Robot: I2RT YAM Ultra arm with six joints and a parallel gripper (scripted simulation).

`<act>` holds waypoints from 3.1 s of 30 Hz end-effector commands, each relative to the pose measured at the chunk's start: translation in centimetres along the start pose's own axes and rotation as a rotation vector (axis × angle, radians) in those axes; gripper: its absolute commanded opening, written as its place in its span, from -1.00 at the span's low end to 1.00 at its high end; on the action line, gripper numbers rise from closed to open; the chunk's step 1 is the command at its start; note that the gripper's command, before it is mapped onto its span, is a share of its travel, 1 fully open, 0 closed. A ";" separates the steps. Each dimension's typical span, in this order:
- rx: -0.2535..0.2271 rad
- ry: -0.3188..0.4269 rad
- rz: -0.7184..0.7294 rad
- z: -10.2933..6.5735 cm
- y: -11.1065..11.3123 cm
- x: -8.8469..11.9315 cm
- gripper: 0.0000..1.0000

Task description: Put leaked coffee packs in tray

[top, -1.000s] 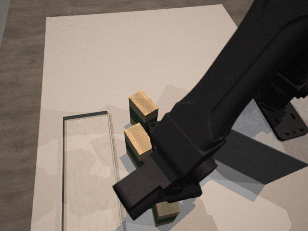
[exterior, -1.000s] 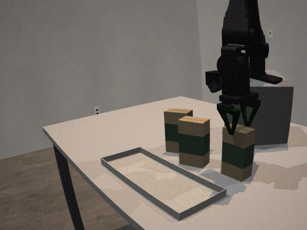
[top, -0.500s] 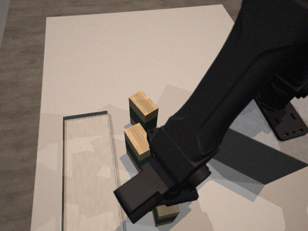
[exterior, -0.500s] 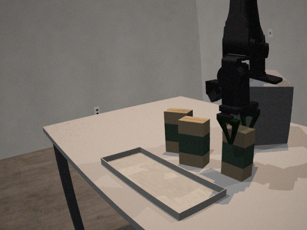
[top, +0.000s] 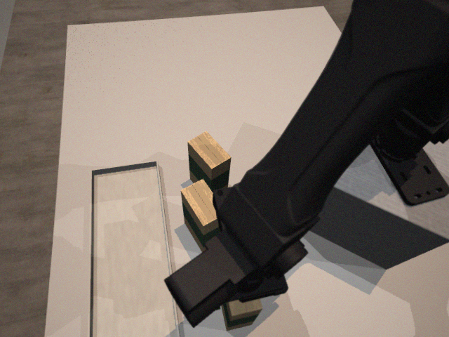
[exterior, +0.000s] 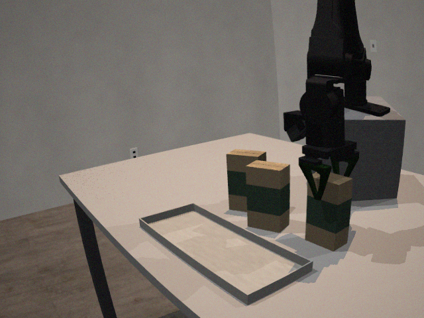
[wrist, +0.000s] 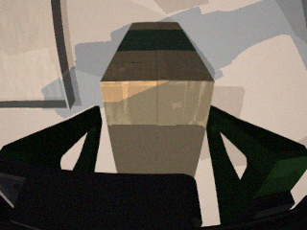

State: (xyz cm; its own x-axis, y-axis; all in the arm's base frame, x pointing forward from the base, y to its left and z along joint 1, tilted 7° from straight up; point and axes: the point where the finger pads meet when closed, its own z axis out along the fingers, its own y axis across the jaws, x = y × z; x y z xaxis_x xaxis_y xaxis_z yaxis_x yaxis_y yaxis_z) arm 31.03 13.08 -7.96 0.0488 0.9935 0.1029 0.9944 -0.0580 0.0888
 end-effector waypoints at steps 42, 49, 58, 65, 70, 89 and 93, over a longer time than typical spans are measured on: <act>0.012 -0.018 0.000 0.3 -0.7 -0.3 -0.55; 0.012 -0.018 0.000 0.3 -0.7 -0.3 -0.55; 0.012 -0.018 0.000 0.3 -0.7 -0.3 -0.55; 0.012 -0.018 0.000 0.3 -0.7 -0.3 -0.55; 0.012 -0.018 0.000 0.3 -0.7 -0.3 -0.55; -0.035 0.002 0.000 -2.6 1.2 0.3 -0.55; -0.036 0.001 0.003 -3.7 1.2 0.1 -0.55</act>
State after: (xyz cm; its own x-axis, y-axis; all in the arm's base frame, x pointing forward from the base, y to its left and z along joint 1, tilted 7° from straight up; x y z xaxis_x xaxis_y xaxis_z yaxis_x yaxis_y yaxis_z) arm 30.96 13.04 -6.32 0.0479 0.9931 0.1067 0.9934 -0.0585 0.0986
